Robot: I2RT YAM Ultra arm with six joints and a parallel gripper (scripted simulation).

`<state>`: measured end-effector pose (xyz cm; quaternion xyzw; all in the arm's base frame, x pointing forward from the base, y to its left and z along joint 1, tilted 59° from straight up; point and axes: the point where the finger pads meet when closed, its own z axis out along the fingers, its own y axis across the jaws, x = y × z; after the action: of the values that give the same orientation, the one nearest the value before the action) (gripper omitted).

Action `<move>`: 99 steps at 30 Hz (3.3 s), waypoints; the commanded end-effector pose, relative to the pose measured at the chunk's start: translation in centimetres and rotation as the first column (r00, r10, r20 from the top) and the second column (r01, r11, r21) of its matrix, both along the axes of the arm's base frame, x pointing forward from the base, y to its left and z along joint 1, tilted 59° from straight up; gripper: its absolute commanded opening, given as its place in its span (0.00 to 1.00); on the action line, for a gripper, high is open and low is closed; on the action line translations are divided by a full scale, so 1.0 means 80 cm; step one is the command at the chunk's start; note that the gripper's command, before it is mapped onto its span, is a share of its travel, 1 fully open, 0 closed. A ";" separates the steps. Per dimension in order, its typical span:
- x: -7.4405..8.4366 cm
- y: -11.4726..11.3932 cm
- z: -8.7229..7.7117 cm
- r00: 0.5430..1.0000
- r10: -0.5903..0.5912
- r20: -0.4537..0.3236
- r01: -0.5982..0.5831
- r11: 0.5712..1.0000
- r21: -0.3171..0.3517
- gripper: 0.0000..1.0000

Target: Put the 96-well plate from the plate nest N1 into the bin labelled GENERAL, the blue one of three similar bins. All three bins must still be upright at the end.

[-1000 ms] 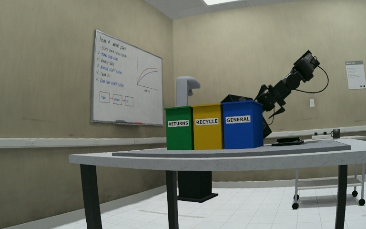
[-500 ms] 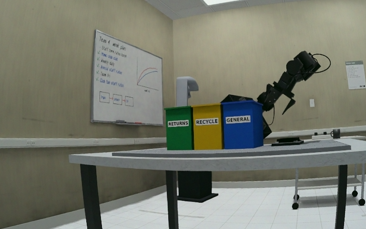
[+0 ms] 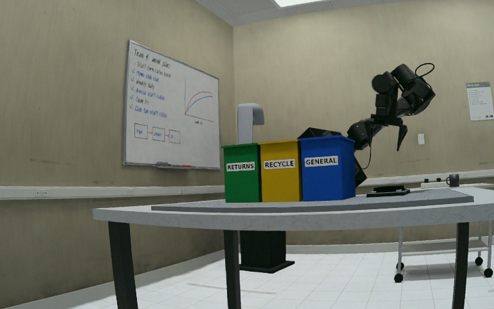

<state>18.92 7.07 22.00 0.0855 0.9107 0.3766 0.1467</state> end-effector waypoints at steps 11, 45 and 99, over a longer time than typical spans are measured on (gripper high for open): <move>0.000 0.009 0.010 0.998 0.043 0.050 -0.052 0.978 0.200 1.00; 0.002 0.008 0.015 0.997 0.043 0.059 -0.054 0.979 0.195 1.00; 0.008 0.055 -0.021 0.997 0.055 0.053 -0.064 0.981 0.183 1.00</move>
<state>18.89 11.44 20.47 0.0558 0.8695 0.4743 0.1258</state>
